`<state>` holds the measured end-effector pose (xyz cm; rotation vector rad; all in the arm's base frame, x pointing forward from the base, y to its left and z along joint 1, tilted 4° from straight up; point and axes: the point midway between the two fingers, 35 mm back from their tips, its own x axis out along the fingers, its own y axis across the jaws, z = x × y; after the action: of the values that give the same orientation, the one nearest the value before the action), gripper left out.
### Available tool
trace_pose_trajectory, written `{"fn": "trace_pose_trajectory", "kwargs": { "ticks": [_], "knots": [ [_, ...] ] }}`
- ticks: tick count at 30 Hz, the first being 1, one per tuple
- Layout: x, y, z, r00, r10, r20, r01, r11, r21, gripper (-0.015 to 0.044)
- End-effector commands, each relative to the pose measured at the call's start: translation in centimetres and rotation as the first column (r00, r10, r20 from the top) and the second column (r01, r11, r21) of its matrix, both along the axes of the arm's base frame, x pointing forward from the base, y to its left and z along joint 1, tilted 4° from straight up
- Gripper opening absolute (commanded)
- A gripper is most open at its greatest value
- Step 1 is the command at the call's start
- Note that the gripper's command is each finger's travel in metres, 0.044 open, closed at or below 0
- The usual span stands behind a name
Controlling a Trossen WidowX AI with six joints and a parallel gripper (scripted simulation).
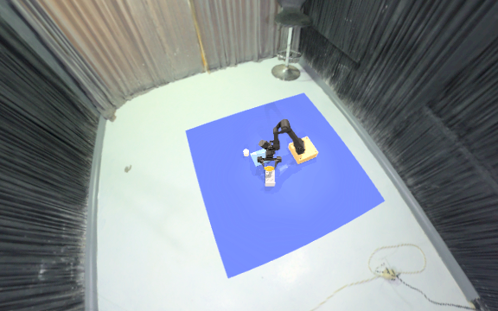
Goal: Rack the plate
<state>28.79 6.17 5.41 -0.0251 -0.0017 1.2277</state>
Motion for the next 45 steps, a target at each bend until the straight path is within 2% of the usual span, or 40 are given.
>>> {"fn": "trace_pose_trajectory", "kwargs": {
  "ticks": [1,17,21,36,45],
  "knots": [
    [-0.1,0.3,-0.6,1.000,-0.001,-0.018,0.001,1.000,0.004,0.0000],
    [-0.5,1.0,-2.0,0.999,0.003,-0.037,-0.002,1.000,0.012,0.0000],
    [-0.4,1.0,-3.8,0.999,0.004,-0.039,-0.004,1.000,0.009,0.0000],
    [-0.7,1.1,-3.4,0.998,0.006,-0.058,-0.005,1.000,0.017,0.0000],
    [-0.6,1.1,-3.4,0.999,0.006,-0.052,-0.006,1.000,0.015,0.0236]
  ]
}}
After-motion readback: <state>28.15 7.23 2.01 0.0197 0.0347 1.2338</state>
